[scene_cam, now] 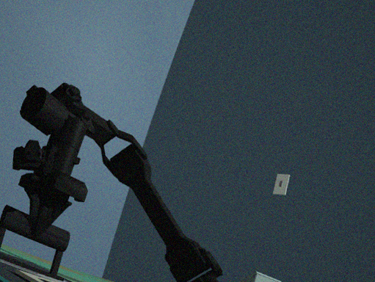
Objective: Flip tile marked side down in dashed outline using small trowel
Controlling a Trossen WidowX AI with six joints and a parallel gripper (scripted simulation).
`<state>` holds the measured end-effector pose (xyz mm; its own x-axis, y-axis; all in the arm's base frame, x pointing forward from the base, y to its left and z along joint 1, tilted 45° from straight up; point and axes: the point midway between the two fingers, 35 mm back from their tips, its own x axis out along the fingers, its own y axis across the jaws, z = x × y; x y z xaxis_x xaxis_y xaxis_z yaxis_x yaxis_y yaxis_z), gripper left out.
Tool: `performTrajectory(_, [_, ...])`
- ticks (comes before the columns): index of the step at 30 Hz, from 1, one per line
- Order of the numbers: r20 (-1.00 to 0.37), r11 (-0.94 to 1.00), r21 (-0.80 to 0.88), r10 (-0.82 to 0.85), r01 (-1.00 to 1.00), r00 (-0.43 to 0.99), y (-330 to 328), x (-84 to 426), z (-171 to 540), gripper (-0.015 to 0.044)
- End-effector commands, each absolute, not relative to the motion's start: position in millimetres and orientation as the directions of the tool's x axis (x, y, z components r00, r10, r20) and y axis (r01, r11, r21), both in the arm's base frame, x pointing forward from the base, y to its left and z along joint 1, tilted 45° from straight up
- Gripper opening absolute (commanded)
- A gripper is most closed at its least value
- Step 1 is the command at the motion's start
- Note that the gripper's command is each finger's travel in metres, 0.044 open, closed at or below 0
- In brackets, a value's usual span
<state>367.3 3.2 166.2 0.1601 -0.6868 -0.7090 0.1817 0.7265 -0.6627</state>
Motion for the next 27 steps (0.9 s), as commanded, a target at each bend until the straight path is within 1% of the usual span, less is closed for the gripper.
performTrajectory(1, [-0.711,0.729,-0.661,-0.684,0.178,0.163,3.8,367.7,166.1,0.013])
performTrajectory(6, [-0.711,0.728,-0.656,-0.684,0.197,0.163,3.8,367.7,166.1,0.013])
performTrajectory(16, [-0.711,0.688,-0.555,-0.684,0.467,0.163,3.8,367.7,166.1,0.013])
performTrajectory(27, [-0.711,0.574,-0.387,-0.684,0.722,0.163,3.8,367.7,166.1,0.013])
